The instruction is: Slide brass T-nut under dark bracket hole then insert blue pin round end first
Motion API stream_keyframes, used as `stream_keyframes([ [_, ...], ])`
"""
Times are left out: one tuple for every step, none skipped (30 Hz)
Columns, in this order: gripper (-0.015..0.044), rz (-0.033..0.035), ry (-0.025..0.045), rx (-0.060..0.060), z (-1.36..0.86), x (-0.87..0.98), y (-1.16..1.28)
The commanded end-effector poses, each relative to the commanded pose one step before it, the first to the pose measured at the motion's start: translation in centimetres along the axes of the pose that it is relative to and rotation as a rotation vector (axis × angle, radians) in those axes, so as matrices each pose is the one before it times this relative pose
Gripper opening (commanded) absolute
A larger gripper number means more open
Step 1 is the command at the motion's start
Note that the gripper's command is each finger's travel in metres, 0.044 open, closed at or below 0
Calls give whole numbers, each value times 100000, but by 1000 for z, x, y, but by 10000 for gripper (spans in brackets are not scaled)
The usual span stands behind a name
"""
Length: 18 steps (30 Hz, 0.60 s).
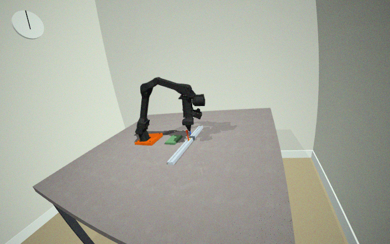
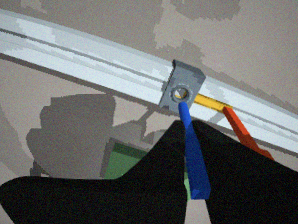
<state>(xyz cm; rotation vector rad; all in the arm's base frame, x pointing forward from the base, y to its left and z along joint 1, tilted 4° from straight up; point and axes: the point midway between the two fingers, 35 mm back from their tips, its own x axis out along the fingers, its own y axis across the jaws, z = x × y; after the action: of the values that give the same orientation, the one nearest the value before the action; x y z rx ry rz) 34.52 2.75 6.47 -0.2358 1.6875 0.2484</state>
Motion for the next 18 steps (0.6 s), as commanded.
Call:
stream_keyframes([
  [-150, -220, 754, 172, -225, 281, -41],
  [-150, 2, 2, 0, 13, 54, -2],
  [-150, 2, 2, 1, 17, 71, -3],
  [-150, 3, 3, 1, 20, 88, -4],
  [-150, 3, 3, 1, 24, 104, -6],
  [-150, 3, 4, 1, 25, 113, -7],
  [-150, 3, 4, 1, 24, 116, -8],
  [-150, 3, 4, 1, 21, 109, -8],
  [-150, 3, 4, 1, 17, 103, -8],
  [-150, 3, 4, 1, 13, 97, -8],
  [-150, 3, 4, 1, 9, 92, -7],
  [-150, 2, 4, 1, 6, 87, -7],
  [-150, 2, 4, 1, 2, 82, -6],
  [-150, 2, 4, 3, -1, 77, -6],
  [-150, 2, 4, 3, -4, 73, -5],
  [-150, 2, 4, 2, -6, 69, -5],
  [-150, 2, 4, 2, -9, 69, -4],
  [-150, 2, 4, 2, -11, 65, -3],
])
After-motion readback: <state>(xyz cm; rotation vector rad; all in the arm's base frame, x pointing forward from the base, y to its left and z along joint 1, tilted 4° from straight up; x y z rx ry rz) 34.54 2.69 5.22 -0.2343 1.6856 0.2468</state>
